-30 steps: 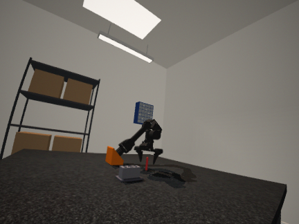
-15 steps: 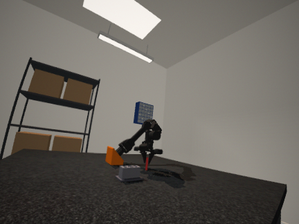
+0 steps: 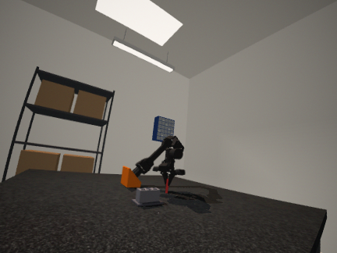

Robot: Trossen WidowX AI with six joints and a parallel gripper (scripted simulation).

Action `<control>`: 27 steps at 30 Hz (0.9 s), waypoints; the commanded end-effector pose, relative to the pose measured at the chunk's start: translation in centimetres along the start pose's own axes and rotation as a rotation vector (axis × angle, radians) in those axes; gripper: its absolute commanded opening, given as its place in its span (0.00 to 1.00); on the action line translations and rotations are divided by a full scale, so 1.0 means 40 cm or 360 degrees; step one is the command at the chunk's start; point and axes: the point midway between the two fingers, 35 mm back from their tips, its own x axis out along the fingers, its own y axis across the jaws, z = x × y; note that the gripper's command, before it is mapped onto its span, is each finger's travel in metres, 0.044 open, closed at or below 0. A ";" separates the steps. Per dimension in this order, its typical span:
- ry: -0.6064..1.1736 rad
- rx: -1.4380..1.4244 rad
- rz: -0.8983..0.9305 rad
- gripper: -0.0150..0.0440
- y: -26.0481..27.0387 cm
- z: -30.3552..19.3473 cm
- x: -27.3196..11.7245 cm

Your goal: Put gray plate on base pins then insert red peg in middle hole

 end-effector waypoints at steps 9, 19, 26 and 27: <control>-0.0021 0.0035 0.0016 0.25 0.008 0.008 -0.072; -0.0035 0.0072 0.0026 0.25 0.012 0.013 -0.152; -0.0033 0.0089 0.0036 0.25 0.012 0.011 -0.179; -0.0033 0.0088 0.0036 0.25 0.014 0.014 -0.179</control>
